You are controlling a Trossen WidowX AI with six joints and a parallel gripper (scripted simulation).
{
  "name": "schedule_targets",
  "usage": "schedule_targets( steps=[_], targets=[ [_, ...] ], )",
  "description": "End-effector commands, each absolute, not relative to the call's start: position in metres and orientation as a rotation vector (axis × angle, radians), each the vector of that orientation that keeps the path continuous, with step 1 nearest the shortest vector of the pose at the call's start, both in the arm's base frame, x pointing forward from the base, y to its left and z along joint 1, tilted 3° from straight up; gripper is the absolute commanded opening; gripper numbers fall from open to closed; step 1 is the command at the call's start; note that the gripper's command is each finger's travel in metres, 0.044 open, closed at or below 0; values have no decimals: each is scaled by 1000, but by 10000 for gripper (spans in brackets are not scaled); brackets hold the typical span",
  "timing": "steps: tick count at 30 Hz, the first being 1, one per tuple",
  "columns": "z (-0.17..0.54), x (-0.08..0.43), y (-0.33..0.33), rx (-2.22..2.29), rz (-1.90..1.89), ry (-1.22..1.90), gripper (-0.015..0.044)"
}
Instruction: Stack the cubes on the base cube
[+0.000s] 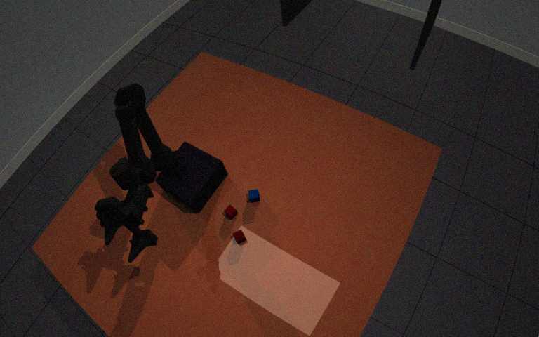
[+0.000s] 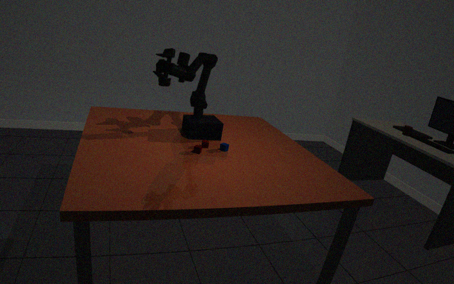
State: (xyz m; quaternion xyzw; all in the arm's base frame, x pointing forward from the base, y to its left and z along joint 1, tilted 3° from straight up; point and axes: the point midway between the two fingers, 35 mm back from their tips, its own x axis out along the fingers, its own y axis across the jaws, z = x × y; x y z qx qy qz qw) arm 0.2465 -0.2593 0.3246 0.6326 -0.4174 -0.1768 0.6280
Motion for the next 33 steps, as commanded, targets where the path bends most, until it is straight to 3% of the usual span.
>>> schedule_targets(
  steps=[1, 5, 6, 19, 33],
  targets=[
    [324, 248, -259, 1445, -412, -948, 374],
    [303, 269, -254, 1333, -531, -768, 269],
    [297, 276, -252, 1297, -561, -711, 265],
    [211, 336, -203, 738, -688, 49, 265],
    [129, 348, -123, 20, -350, 764, 265]
  ],
)
